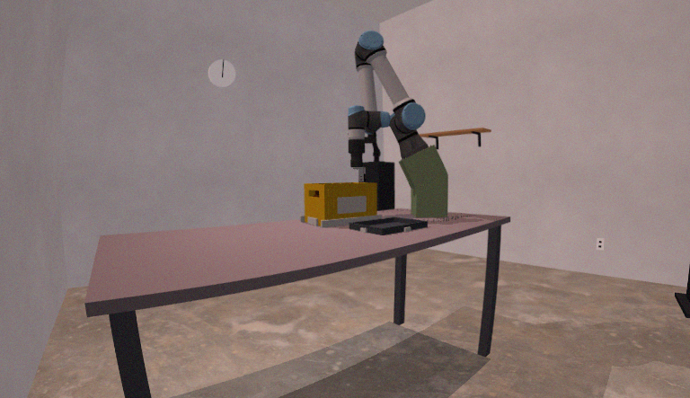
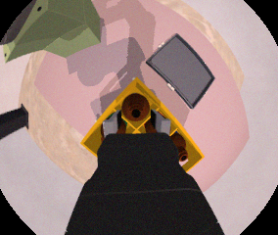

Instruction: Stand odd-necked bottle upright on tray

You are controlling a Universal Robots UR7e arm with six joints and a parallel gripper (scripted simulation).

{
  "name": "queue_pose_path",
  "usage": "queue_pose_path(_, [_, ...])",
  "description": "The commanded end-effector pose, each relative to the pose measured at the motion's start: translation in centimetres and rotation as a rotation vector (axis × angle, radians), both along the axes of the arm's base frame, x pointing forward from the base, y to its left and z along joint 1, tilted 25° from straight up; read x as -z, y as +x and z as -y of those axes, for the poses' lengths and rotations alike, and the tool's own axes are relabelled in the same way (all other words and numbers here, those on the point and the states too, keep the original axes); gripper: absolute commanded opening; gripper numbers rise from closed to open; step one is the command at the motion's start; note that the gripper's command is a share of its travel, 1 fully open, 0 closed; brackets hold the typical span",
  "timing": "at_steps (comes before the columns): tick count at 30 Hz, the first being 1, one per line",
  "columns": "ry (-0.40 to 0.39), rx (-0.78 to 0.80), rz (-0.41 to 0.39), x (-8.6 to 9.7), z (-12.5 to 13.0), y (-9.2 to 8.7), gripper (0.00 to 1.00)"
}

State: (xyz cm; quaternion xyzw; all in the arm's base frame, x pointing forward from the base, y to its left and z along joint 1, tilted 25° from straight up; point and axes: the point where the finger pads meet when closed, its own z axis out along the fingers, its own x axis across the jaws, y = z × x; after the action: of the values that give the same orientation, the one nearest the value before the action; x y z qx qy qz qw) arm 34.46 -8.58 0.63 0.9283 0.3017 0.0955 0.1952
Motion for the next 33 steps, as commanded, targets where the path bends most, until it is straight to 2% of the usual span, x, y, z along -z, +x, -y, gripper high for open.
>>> queue_pose_path(1, [0.002, 0.002, -0.001, 0.1, 0.0, -0.1, 1.0])
queue_pose_path(24, [0.002, 0.002, -0.002, 0.5, 0.2, 0.0, 1.0])
queue_pose_path(33, [0.001, 0.002, -0.001, 1.3, 0.5, 0.3, 1.0])
